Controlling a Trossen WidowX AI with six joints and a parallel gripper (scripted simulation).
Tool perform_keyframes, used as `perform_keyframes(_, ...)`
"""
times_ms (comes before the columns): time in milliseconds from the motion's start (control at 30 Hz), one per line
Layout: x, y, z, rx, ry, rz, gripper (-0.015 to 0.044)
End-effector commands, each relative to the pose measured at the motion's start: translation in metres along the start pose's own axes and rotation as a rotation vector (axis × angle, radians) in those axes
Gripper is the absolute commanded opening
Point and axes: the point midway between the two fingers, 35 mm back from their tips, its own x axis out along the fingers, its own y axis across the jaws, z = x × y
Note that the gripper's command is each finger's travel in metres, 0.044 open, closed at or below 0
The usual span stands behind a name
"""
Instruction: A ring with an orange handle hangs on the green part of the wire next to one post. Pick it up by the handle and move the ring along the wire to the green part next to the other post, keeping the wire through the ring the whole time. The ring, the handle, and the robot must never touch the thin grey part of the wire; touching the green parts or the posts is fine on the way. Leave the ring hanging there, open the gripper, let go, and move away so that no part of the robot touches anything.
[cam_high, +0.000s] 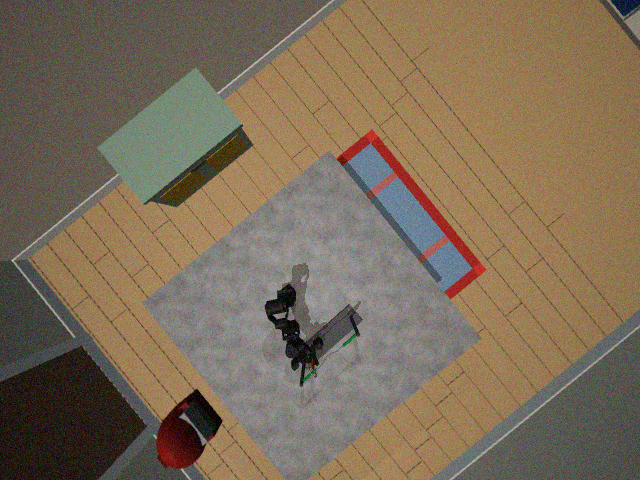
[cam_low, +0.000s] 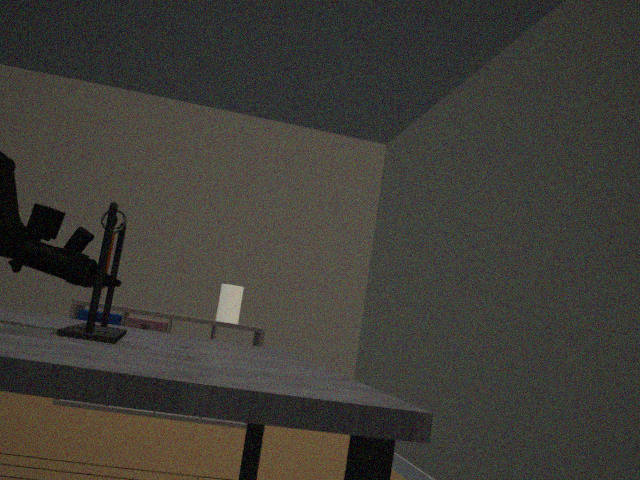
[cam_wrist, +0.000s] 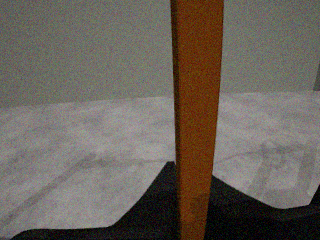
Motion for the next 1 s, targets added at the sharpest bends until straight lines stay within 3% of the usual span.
perform_keyframes(0,-0.0009,0.0008,0.0043,-0.001,-0.002,0.007,-0.015)
perform_keyframes(967,-0.0008,0.0082,0.0044,-0.001,-0.001,0.009,-0.015)
